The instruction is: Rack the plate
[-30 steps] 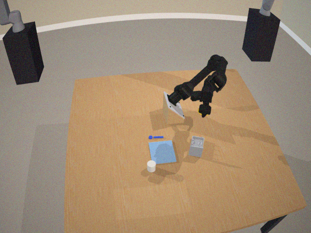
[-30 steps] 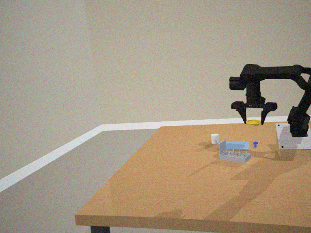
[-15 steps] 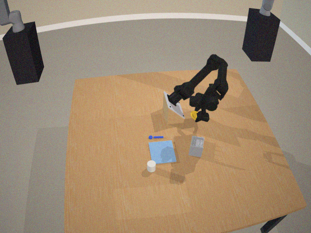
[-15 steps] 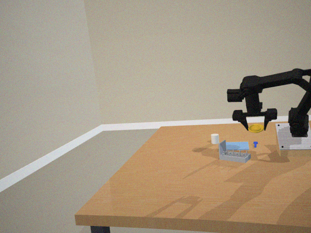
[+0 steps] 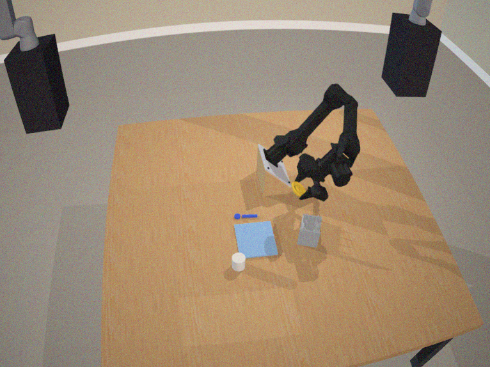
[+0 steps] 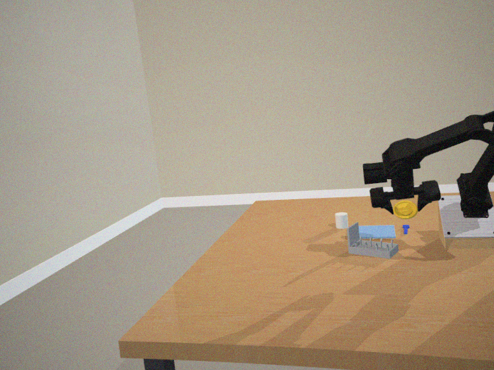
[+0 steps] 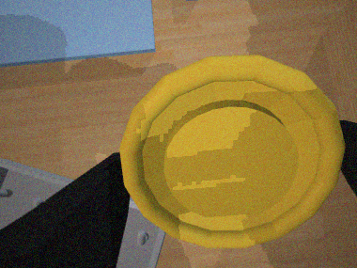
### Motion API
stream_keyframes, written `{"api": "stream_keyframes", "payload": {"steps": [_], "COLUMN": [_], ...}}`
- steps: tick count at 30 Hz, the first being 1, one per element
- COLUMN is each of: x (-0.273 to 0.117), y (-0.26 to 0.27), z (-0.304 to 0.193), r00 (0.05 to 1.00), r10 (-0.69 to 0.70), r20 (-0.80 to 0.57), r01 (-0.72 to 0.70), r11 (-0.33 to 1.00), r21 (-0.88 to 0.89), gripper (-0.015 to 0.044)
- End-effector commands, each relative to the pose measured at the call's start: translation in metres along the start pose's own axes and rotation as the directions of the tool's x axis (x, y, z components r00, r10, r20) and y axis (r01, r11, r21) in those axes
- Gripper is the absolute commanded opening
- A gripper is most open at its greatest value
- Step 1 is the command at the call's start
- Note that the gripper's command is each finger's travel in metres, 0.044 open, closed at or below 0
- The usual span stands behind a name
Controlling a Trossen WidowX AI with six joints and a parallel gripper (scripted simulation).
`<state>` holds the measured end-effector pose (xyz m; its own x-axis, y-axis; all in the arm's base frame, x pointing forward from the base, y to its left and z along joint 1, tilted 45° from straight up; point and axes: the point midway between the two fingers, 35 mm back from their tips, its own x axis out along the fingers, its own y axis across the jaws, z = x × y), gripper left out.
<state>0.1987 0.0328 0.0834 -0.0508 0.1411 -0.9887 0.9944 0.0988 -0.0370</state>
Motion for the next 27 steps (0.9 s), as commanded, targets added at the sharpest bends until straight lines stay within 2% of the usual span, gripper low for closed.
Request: {"api": "stream_keyframes", "payload": {"steps": [1, 14, 27], "x": [0.010, 0.027, 0.033], "y": [0.002, 0.015, 0.028], "z": [0.001, -0.001, -0.011], "r00": [0.996, 0.936, 0.810], "r10": [0.027, 0.182, 0.393], "r20": [0.087, 0.302, 0.435], "r01": [-0.023, -0.112, -0.215], "r11": [0.998, 0.965, 0.889], "r21": [-0.057, -0.237, -0.403], "gripper": [0.0000, 0.0000, 0.0000]}}
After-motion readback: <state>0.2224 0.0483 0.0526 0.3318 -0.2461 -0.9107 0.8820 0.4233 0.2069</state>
